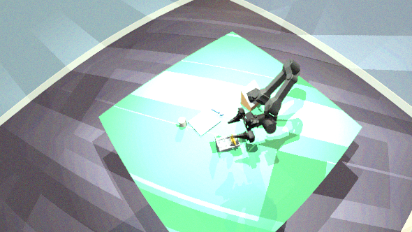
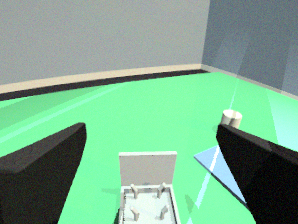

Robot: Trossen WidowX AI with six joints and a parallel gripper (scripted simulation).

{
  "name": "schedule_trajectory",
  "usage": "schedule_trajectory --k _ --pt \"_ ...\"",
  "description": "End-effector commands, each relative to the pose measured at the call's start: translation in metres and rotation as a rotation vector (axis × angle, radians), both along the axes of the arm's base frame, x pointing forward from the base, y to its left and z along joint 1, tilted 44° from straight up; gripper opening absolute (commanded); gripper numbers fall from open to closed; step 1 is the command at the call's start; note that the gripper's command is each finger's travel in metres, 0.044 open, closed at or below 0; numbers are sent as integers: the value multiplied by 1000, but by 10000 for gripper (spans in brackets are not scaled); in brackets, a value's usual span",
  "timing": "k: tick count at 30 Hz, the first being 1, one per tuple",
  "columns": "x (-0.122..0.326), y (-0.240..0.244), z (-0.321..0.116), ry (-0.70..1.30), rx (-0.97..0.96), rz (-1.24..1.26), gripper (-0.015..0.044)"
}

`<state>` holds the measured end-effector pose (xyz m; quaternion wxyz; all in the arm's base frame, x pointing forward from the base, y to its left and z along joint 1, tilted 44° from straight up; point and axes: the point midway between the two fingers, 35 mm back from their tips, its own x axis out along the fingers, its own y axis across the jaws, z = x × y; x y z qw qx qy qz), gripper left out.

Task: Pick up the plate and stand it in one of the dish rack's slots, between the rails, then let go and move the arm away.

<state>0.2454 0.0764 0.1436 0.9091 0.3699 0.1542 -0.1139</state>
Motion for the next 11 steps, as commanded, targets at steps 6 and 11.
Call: schedule_trajectory --k 6,11 --pt "6 -11 -2 95 -129 41 400" --pt "13 -20 -10 211 -246 76 400"
